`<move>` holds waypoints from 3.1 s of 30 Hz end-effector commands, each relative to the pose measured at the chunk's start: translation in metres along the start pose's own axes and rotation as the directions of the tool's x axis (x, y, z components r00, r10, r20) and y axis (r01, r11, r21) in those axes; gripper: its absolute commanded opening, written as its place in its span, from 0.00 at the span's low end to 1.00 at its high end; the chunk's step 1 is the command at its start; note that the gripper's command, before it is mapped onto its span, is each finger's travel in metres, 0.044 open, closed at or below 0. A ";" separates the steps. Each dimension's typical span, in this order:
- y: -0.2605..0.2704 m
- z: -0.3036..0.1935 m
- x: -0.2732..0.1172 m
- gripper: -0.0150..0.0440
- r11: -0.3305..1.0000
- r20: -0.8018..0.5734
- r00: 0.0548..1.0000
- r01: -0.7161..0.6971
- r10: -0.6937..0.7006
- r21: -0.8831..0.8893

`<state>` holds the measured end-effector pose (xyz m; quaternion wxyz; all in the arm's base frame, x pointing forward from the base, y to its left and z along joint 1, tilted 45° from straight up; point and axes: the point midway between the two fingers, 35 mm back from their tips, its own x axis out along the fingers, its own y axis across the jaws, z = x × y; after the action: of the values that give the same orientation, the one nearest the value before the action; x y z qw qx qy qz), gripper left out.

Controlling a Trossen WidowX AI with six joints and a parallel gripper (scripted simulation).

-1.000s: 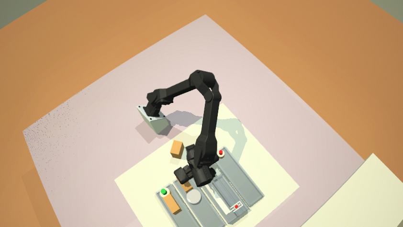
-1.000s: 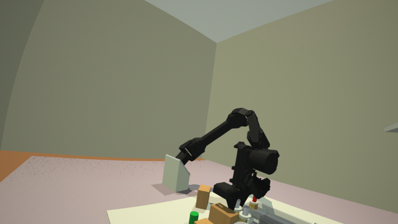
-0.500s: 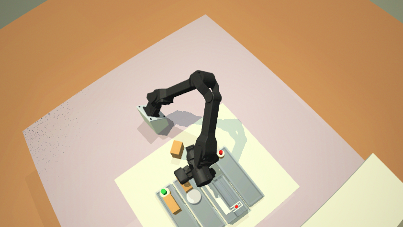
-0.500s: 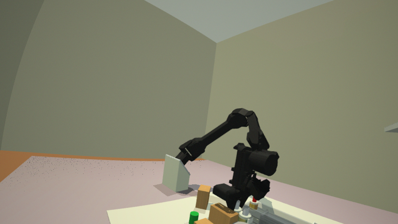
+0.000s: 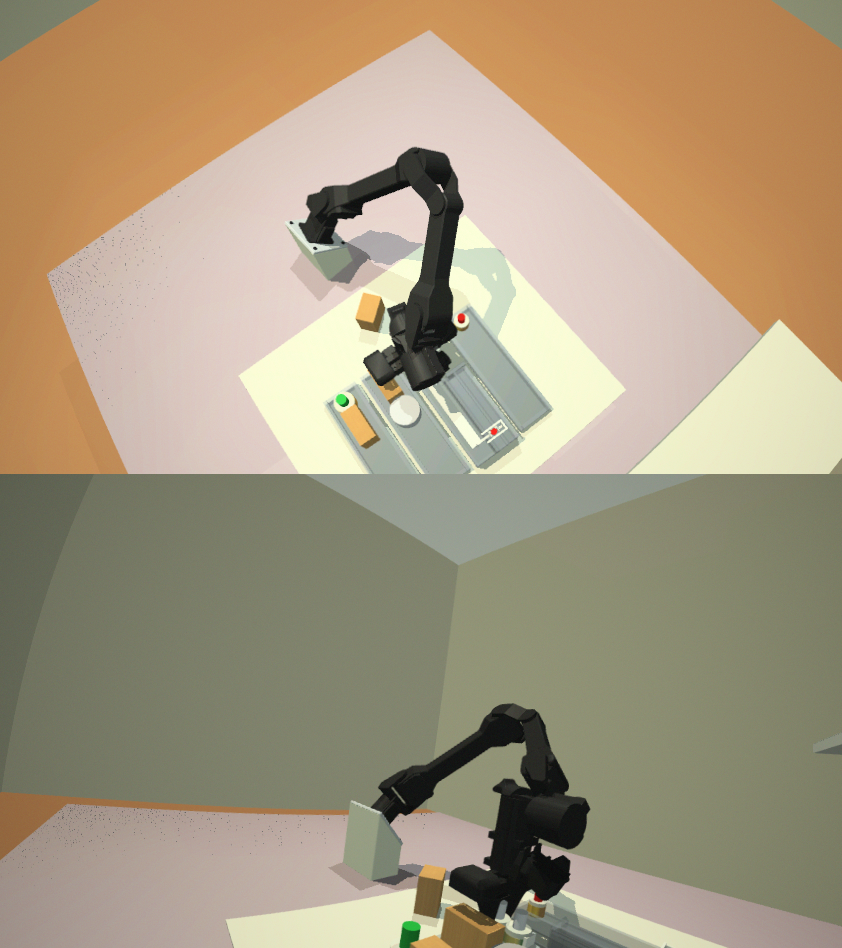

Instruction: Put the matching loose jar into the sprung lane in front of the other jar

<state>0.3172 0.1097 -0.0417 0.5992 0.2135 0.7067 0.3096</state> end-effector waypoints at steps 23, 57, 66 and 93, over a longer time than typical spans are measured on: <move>0.001 -0.001 0.000 0.25 1.000 0.012 1.000 -0.006 0.007 -0.006; 0.000 -0.009 0.001 0.25 1.000 0.012 1.000 -0.006 0.006 -0.005; 0.000 -0.009 0.001 0.25 1.000 0.012 1.000 -0.006 0.006 -0.005; -0.001 -0.010 -0.019 0.72 1.000 0.012 1.000 -0.005 0.005 -0.005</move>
<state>0.3099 0.0959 -0.0299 0.6002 0.2197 0.7033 0.3111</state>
